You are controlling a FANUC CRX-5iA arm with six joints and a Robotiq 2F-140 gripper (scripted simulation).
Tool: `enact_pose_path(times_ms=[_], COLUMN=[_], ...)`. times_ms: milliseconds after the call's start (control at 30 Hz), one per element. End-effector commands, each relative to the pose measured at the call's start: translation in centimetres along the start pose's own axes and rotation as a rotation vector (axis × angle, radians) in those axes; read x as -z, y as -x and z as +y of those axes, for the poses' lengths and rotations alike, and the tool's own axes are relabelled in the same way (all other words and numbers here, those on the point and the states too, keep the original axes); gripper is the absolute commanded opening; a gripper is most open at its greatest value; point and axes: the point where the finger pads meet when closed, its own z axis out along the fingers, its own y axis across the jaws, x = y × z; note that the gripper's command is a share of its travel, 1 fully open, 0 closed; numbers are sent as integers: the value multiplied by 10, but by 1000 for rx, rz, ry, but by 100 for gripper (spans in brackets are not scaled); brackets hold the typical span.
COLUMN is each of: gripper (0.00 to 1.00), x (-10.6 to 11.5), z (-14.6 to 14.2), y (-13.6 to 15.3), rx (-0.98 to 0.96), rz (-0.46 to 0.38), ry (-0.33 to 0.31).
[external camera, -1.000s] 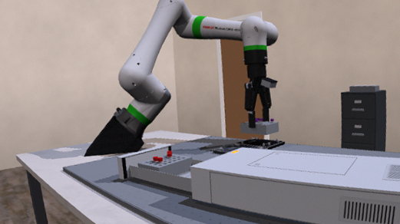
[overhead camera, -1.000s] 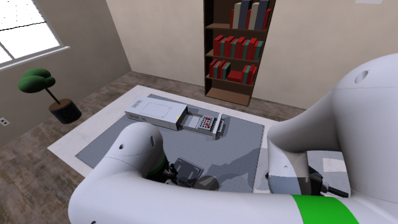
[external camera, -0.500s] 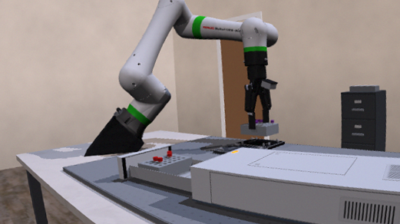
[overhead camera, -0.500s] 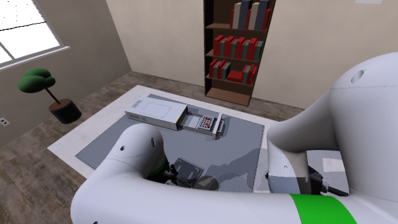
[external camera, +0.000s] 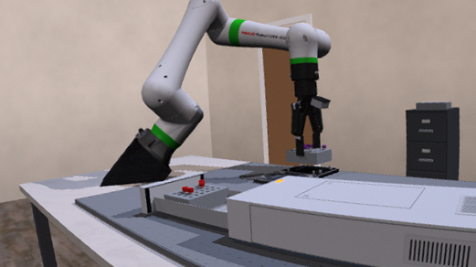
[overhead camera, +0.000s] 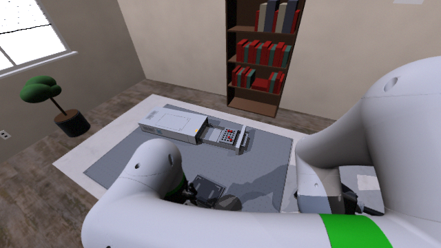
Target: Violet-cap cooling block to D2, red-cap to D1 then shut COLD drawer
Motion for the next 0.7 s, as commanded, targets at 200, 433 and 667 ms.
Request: enact_pose_path(times_ms=[200,433,667], gripper=[10,10,10], x=[-1,-2,-3], z=[0,0,0], y=[-1,-1,-1], rx=[1,1,1], rz=[2,2,2], ry=[0,0,0])
